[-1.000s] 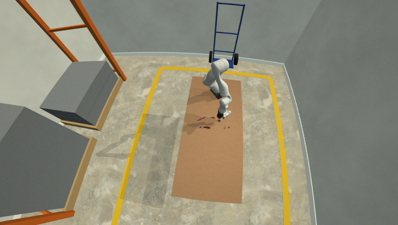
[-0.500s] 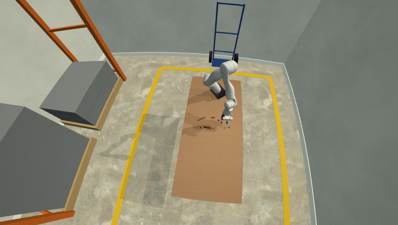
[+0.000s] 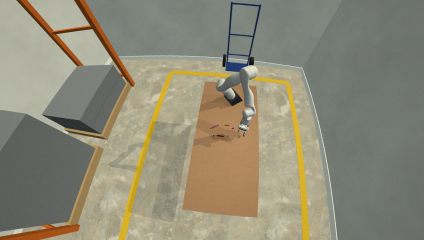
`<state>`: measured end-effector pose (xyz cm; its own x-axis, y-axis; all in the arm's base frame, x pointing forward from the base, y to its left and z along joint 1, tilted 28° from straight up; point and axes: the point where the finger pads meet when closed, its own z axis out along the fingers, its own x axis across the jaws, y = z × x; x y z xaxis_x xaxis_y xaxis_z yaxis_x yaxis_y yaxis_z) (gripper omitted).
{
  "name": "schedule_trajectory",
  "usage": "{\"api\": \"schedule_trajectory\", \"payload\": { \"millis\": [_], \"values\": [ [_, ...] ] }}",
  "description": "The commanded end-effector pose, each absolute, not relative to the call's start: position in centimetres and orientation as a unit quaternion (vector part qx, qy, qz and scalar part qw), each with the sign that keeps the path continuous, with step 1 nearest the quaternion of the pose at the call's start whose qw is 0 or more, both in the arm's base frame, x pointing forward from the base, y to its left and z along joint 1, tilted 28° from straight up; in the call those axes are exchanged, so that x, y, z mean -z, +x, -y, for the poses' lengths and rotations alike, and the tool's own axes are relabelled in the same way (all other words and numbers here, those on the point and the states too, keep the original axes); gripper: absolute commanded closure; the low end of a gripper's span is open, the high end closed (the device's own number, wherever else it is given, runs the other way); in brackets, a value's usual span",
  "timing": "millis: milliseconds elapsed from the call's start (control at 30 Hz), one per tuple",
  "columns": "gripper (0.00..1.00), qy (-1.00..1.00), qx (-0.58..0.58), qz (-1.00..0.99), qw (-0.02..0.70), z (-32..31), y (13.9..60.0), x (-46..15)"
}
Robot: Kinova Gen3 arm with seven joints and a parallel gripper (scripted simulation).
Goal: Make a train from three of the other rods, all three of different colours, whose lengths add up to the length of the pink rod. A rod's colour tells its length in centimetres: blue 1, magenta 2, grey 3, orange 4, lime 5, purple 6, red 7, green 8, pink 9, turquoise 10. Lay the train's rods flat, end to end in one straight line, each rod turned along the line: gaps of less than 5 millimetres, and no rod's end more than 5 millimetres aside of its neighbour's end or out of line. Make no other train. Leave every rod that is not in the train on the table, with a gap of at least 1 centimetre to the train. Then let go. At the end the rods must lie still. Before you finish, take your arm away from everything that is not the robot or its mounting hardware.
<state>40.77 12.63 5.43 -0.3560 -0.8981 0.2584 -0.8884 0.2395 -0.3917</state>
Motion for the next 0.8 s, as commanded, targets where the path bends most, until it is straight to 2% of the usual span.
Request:
{"api": "schedule_trajectory", "payload": {
  "millis": [0, 167, 200, 767],
  "values": [
    [0.00, -0.563, 0.243, -0.790, 0.012, -12.78, 40.86, -5.34],
    [0.00, -0.559, 0.243, -0.792, 0.014, -12.84, 40.89, -5.31],
    [0.46, -0.559, 0.243, -0.792, 0.014, -12.84, 40.89, -5.31],
    [0.46, -0.559, 0.243, -0.792, 0.014, -12.84, 40.89, -5.31]
  ]
}}
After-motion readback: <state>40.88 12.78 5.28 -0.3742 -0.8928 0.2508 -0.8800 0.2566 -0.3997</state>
